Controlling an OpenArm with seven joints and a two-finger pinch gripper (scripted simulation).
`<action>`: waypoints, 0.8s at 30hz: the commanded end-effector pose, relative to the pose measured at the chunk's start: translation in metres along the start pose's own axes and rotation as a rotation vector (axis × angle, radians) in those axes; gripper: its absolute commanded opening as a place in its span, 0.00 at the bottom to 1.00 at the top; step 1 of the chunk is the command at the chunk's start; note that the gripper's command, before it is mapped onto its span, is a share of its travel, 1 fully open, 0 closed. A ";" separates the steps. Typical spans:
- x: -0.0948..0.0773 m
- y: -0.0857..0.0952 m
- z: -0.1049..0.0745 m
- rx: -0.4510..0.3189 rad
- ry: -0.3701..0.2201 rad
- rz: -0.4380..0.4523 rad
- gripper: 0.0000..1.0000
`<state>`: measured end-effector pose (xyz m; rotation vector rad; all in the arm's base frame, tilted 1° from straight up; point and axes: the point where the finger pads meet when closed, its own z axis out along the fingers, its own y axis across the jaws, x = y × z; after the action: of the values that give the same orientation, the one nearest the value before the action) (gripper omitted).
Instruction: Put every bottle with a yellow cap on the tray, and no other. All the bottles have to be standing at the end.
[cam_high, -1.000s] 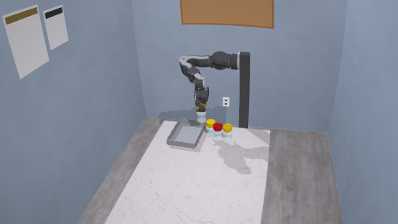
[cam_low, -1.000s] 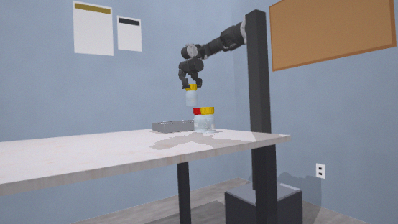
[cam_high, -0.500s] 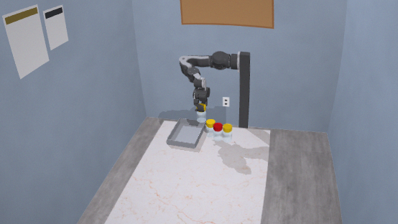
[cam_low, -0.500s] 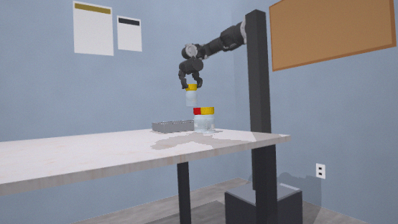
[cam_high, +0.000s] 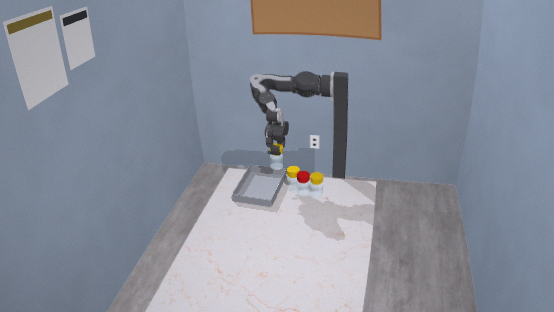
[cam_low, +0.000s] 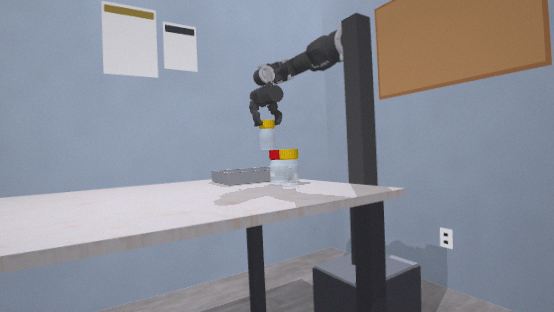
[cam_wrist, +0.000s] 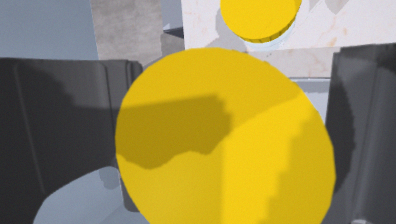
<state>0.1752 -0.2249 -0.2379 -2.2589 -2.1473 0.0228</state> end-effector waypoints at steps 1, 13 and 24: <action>-0.002 0.001 0.000 -0.016 0.009 -0.011 0.00; -0.043 -0.022 0.015 -0.018 0.009 -0.008 0.00; -0.079 -0.042 0.028 -0.020 0.008 -0.005 0.00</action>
<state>0.1259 -0.3016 -0.2657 -2.2693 -2.1382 0.0216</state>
